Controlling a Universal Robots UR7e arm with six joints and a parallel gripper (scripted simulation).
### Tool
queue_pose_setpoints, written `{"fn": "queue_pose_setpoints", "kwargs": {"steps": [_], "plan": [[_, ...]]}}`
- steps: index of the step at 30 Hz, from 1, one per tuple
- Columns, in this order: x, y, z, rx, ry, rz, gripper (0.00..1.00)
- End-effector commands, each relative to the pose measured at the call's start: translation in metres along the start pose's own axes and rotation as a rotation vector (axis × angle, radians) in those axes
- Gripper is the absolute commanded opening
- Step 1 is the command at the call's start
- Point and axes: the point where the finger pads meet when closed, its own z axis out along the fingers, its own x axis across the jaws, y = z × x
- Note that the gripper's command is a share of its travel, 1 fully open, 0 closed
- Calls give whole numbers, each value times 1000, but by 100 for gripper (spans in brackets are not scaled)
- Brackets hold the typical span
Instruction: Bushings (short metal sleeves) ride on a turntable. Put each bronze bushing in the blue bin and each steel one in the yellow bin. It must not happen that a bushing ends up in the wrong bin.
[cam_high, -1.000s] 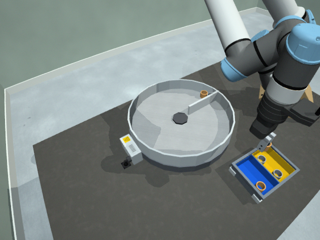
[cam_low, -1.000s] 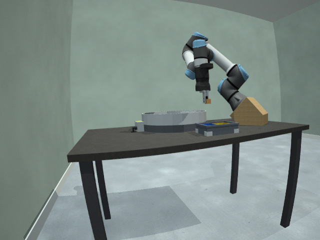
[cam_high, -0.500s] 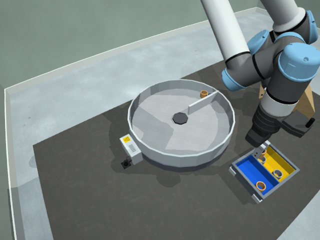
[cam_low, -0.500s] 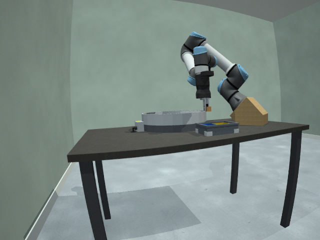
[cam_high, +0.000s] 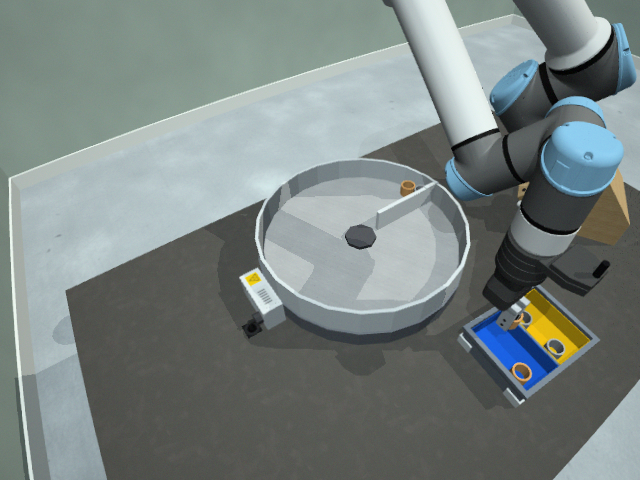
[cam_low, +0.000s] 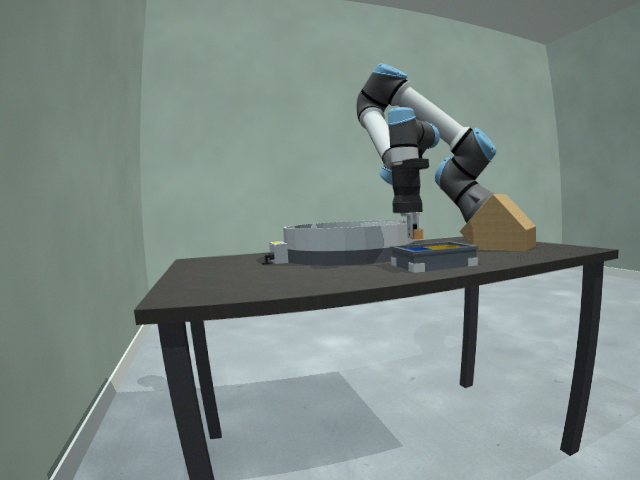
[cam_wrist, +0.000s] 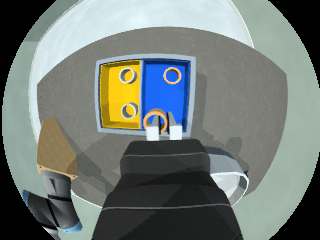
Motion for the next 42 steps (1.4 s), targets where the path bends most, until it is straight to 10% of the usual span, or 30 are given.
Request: {"fn": "queue_pose_setpoints", "kwargs": {"steps": [1,42], "plan": [[1,-1,12,3,3,0,0],[1,-1,30,3,3,0,0]]}}
